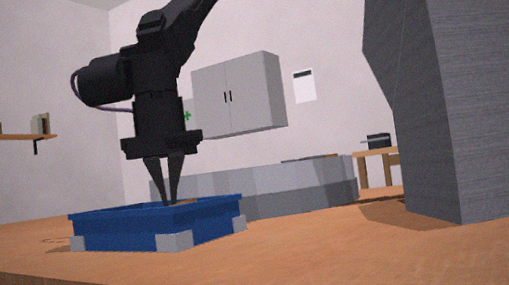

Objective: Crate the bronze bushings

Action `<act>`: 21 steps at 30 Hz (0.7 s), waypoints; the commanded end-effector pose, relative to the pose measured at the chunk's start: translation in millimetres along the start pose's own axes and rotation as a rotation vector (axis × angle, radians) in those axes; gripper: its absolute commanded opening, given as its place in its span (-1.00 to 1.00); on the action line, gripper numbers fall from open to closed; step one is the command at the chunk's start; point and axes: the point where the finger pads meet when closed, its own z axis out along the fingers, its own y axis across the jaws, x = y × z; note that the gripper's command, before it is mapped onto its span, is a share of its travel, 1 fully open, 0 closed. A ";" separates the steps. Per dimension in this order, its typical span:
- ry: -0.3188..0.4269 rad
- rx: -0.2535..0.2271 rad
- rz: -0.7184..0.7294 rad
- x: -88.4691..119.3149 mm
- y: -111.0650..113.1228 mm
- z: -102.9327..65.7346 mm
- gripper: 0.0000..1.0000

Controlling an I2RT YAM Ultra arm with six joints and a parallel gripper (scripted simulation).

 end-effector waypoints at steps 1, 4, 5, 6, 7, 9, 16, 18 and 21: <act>-0.023 -0.045 -0.008 -4.3 17.7 -17.6 -1.00; -0.023 -0.045 -0.008 -4.3 17.7 -17.6 -1.00; -0.023 -0.045 -0.008 -4.3 17.7 -17.6 -1.00; -0.023 -0.045 -0.008 -4.3 17.7 -17.6 -1.00; -0.023 -0.045 -0.008 -4.3 17.7 -17.6 -1.00; -0.023 -0.045 -0.008 -4.3 17.7 -17.6 -1.00; -0.020 -0.037 -0.014 -1.8 17.6 -15.4 -1.00; -0.017 -0.027 -0.022 2.9 14.9 -12.0 -1.00; -0.015 -0.023 -0.025 5.2 13.6 -10.1 -1.00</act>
